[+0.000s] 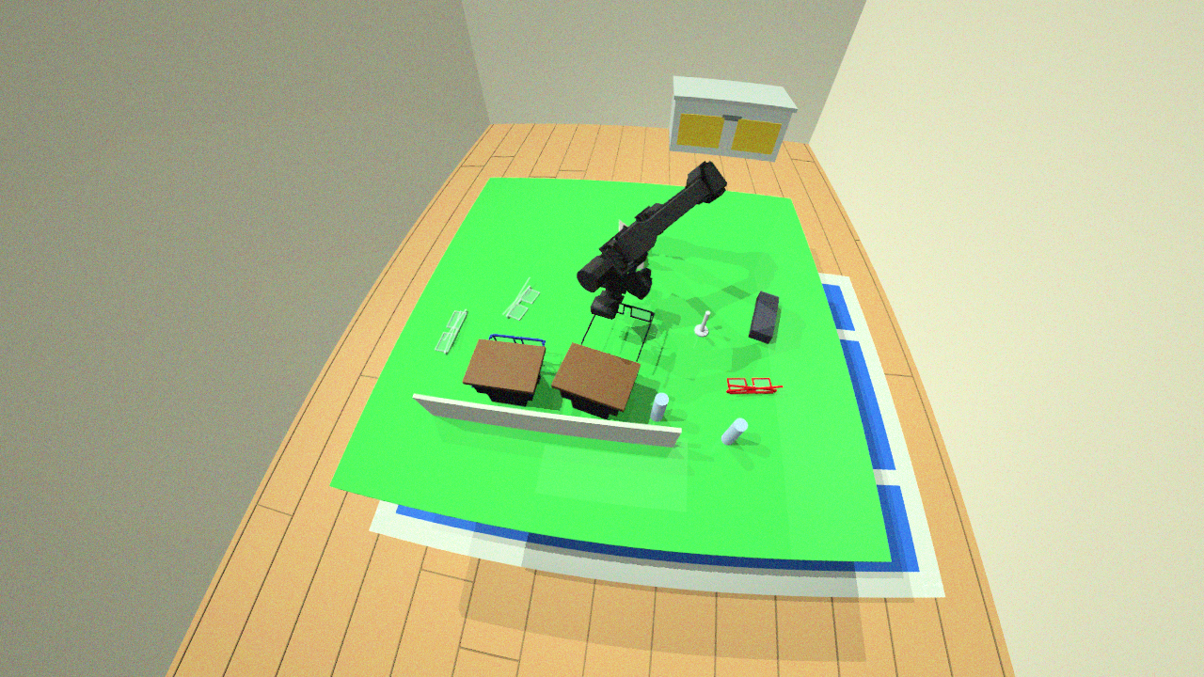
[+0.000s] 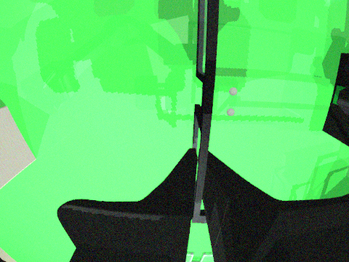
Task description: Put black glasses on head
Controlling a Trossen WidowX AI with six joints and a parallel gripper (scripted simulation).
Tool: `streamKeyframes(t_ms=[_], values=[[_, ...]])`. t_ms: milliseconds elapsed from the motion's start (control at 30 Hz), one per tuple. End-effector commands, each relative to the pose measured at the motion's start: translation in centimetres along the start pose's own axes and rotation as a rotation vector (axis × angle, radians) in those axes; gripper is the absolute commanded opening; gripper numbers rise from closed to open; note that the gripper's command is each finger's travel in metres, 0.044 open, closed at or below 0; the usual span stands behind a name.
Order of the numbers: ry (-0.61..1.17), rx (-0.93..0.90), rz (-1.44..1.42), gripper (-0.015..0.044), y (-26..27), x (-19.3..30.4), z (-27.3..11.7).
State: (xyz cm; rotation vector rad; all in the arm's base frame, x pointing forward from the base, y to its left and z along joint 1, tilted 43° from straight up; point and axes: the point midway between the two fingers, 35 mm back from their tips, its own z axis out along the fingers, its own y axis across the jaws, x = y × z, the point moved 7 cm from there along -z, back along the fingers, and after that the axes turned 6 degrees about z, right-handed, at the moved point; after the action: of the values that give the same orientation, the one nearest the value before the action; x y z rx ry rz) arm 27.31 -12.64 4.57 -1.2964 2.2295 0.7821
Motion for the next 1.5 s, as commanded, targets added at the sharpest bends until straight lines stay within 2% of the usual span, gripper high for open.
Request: streamKeyframes(t_ms=[0,1467], values=[[-0.003,-0.001,0.002,0.0,-0.8,-0.1,-0.1],[-0.003,-0.002,0.0,0.0,-7.1,-0.8,-0.2]])
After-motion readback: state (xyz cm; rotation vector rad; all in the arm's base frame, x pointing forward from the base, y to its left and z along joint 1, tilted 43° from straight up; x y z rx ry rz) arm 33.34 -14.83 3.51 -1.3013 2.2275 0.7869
